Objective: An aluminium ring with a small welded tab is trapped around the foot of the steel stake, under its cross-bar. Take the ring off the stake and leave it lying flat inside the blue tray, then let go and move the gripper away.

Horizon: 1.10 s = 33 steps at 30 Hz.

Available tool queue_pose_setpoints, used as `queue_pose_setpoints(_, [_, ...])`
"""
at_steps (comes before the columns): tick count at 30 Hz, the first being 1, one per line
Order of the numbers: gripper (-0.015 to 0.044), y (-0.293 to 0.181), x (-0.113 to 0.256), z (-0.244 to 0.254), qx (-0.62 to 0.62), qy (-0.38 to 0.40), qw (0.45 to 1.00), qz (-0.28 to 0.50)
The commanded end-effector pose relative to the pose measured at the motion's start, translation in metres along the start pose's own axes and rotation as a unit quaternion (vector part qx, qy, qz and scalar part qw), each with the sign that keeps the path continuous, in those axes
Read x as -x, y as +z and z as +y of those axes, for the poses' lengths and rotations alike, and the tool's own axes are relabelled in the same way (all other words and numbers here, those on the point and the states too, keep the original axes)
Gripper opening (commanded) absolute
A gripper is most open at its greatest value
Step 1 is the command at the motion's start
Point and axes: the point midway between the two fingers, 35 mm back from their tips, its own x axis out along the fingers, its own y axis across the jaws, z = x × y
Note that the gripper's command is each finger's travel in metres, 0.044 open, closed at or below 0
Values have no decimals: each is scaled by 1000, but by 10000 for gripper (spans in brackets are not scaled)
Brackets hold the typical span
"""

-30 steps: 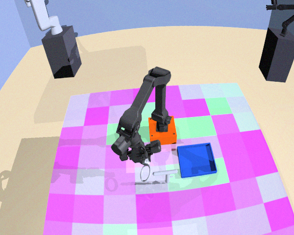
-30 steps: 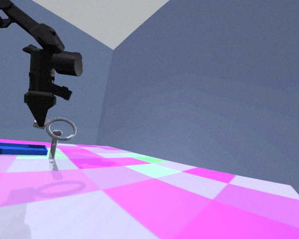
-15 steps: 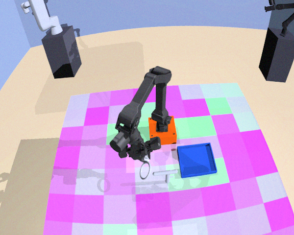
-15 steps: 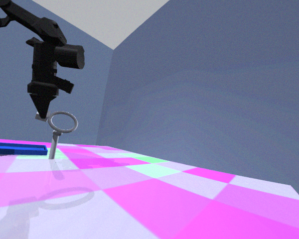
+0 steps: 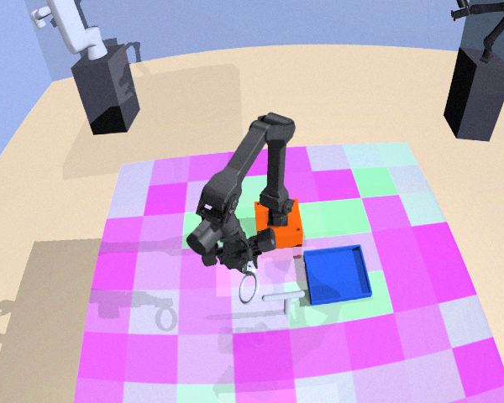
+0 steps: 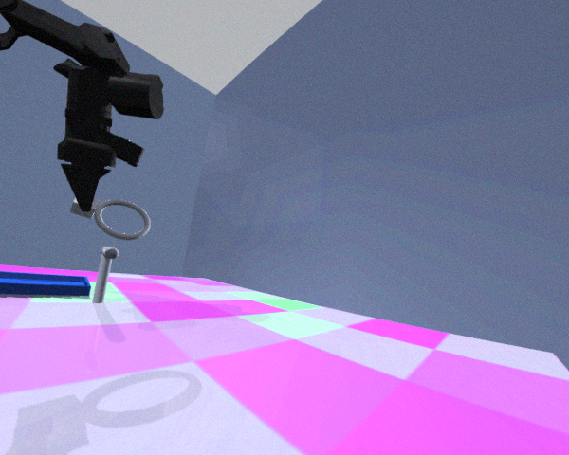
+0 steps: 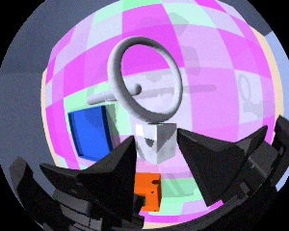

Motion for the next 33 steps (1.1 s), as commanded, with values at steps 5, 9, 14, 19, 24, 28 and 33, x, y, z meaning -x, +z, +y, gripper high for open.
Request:
queue_pose_setpoints(5, [0, 12, 2, 0, 3, 1, 1000, -3])
queue_pose_setpoints(9, [0, 18, 2, 0, 3, 1, 1000, -3])
queue_pose_setpoints(14, [0, 26, 1, -1, 3, 1, 1000, -4])
queue_pose_setpoints(19, [0, 34, 0, -1, 3, 1, 1000, -4])
queue_pose_setpoints(24, [0, 42, -1, -1, 3, 1, 1000, -4])
queue_pose_setpoints(28, [0, 48, -2, -2, 4, 1, 1000, -5])
queue_pose_setpoints(33, [0, 56, -3, -1, 4, 1, 1000, -5])
